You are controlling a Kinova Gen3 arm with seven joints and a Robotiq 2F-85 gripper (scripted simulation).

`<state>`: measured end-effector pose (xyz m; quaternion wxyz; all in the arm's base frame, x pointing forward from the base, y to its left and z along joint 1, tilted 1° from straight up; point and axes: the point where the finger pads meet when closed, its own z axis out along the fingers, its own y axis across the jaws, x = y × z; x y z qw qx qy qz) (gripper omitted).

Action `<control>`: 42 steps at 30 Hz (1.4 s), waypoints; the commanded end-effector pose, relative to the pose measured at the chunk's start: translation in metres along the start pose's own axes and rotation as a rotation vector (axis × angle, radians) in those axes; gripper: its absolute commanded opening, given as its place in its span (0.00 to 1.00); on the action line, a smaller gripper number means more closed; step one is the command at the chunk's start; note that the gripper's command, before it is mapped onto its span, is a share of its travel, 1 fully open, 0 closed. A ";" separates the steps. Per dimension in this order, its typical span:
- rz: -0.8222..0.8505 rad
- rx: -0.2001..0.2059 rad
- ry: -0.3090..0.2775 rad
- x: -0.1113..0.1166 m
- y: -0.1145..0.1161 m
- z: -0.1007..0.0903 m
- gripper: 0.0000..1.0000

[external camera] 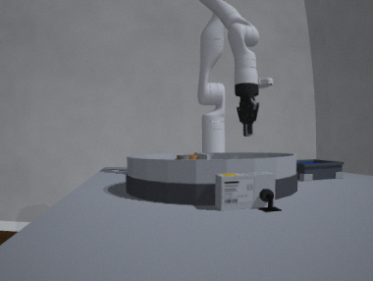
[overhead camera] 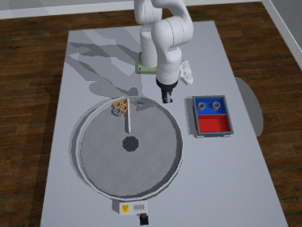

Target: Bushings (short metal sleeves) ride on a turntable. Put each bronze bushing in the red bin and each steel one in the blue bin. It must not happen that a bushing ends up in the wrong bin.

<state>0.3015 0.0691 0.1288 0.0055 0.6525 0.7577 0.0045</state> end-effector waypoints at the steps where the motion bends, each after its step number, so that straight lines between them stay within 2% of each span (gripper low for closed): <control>1: 0.041 -0.001 0.001 -0.038 0.002 0.000 0.14; 4: 0.041 -0.001 0.001 -0.038 0.002 0.000 0.14; 7: 0.037 -0.001 0.001 -0.070 0.003 0.001 0.14; 9: 0.037 -0.001 0.001 -0.070 0.003 0.001 0.14; 11: 0.035 -0.001 0.001 -0.092 0.003 0.002 0.14; 14: 0.035 -0.001 0.001 -0.092 0.003 0.002 0.14; 19: 0.024 -0.002 -0.001 -0.142 0.004 0.003 0.14; 23: 0.029 -0.002 0.001 -0.146 0.004 0.004 0.14; 24: 0.028 -0.002 0.001 -0.157 0.005 0.004 0.14; 26: 0.028 -0.002 0.001 -0.157 0.005 0.004 0.14; 29: 0.024 -0.002 0.001 -0.190 0.005 0.005 0.14; 30: 0.024 -0.002 0.001 -0.190 0.005 0.005 0.14; 31: 0.023 -0.002 0.001 -0.201 0.005 0.005 0.14; 42: 0.023 -0.002 0.001 -0.201 0.005 0.005 0.14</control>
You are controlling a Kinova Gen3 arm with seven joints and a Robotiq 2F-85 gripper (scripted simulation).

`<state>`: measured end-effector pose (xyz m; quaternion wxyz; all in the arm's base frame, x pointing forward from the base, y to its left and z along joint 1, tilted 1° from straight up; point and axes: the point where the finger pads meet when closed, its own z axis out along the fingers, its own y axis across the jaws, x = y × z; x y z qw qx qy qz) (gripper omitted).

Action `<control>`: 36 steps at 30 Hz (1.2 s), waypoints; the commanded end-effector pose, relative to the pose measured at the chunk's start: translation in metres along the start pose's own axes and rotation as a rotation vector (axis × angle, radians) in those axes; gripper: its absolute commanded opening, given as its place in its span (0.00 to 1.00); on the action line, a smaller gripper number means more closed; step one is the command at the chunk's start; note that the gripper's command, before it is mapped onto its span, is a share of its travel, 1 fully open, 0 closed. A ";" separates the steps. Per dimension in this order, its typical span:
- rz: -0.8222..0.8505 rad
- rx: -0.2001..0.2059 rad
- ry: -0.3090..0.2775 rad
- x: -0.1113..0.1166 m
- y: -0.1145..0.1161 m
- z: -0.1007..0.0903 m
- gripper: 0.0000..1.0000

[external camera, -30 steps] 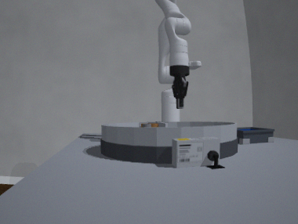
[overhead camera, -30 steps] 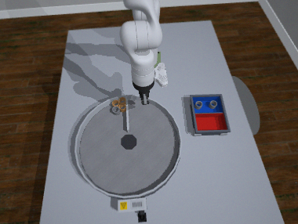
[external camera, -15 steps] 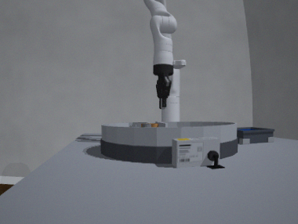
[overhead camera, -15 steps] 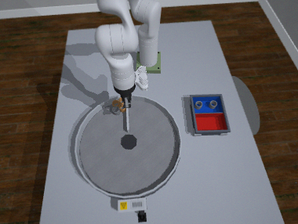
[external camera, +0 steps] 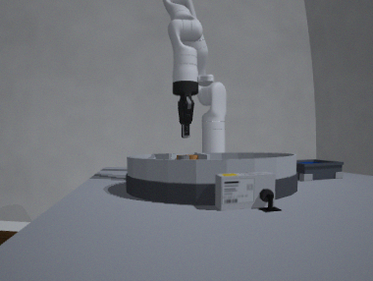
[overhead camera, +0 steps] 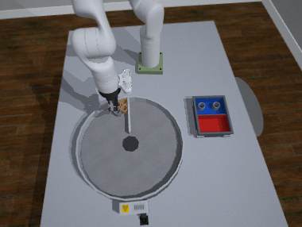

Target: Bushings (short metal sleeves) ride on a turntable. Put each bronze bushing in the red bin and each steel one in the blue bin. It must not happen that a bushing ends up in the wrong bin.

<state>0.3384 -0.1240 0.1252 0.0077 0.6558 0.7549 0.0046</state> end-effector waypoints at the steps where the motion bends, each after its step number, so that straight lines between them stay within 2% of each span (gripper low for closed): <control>1: 0.014 0.001 0.004 -0.004 -0.002 0.001 0.14; 13: 0.014 0.001 0.003 -0.005 -0.002 0.001 0.14; 20: 0.014 0.001 0.003 -0.004 -0.002 0.016 0.14; 23: 0.014 0.001 0.003 -0.004 -0.002 0.016 0.14; 28: 0.014 0.001 0.003 -0.004 -0.002 0.030 0.14; 36: 0.014 0.001 0.003 -0.004 -0.002 0.039 0.14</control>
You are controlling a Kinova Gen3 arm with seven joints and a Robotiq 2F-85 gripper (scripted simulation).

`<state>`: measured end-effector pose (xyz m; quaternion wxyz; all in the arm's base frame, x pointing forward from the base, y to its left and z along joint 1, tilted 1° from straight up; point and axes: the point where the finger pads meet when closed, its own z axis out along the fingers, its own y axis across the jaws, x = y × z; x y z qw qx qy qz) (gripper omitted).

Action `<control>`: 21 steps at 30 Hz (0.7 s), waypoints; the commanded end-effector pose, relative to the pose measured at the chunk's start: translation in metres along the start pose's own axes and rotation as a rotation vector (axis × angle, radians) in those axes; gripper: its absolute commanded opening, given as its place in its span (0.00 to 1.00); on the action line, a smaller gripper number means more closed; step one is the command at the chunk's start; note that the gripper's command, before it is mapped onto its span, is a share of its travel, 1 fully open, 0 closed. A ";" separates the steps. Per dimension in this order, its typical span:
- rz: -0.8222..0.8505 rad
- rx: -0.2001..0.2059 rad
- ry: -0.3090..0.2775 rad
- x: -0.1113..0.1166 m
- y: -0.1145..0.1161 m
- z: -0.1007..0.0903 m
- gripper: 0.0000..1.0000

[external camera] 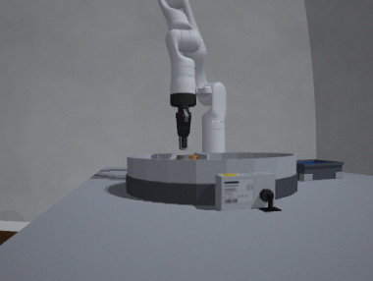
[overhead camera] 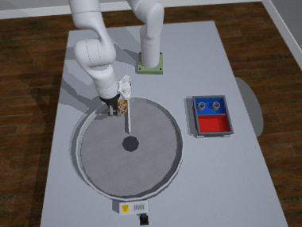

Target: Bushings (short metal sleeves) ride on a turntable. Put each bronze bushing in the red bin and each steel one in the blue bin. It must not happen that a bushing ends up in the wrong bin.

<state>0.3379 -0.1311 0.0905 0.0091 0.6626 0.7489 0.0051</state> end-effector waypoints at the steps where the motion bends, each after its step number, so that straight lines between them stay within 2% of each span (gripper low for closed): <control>1: -0.004 0.004 0.004 0.002 0.000 0.007 0.14; 21: -0.004 0.003 0.004 0.002 0.000 0.017 0.14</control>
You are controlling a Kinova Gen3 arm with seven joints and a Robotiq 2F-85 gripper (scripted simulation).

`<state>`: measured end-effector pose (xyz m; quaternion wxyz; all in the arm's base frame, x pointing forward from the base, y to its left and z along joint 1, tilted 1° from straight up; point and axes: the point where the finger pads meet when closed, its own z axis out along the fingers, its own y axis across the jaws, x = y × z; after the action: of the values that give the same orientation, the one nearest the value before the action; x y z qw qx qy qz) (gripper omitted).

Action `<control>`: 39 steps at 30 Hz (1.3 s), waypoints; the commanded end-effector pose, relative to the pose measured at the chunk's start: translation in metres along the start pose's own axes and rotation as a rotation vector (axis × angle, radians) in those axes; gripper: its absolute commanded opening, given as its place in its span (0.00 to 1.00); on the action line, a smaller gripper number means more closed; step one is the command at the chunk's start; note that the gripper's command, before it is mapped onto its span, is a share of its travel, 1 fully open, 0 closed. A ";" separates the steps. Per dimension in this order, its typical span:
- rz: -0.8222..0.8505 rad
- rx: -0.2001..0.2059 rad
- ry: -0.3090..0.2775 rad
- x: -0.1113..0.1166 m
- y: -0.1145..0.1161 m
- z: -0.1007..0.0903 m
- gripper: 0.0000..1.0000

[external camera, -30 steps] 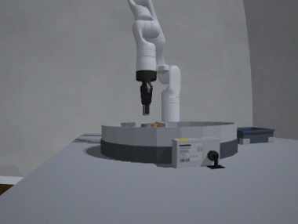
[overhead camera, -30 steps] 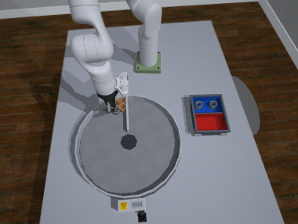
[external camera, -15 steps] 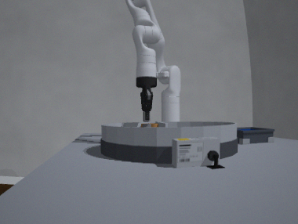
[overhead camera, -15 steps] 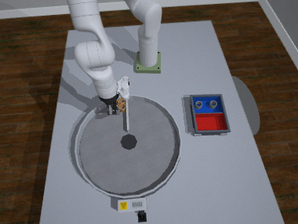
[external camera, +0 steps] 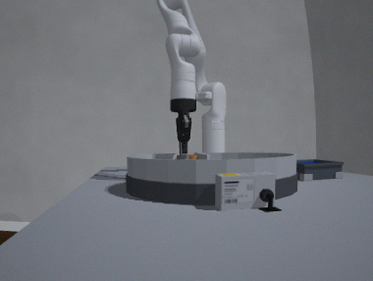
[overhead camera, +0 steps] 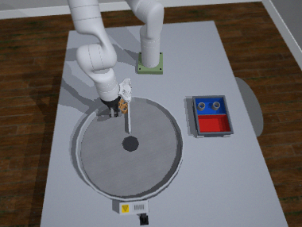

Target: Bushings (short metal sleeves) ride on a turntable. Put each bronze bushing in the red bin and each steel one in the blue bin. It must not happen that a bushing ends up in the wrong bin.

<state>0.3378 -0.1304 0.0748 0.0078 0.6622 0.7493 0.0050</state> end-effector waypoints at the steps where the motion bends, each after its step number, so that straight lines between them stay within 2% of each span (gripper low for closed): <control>1: -0.003 0.002 0.002 0.001 0.000 0.001 0.14; 24: -0.003 0.002 0.003 0.002 0.000 0.022 0.14; 33: -0.003 0.002 0.003 0.002 0.000 0.022 0.14; 34: -0.003 0.002 0.002 0.001 0.000 0.021 0.00; 39: -0.003 0.002 0.002 0.001 0.000 0.021 0.00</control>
<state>0.3376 -0.1288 0.0530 0.0057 0.6612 0.7502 0.0050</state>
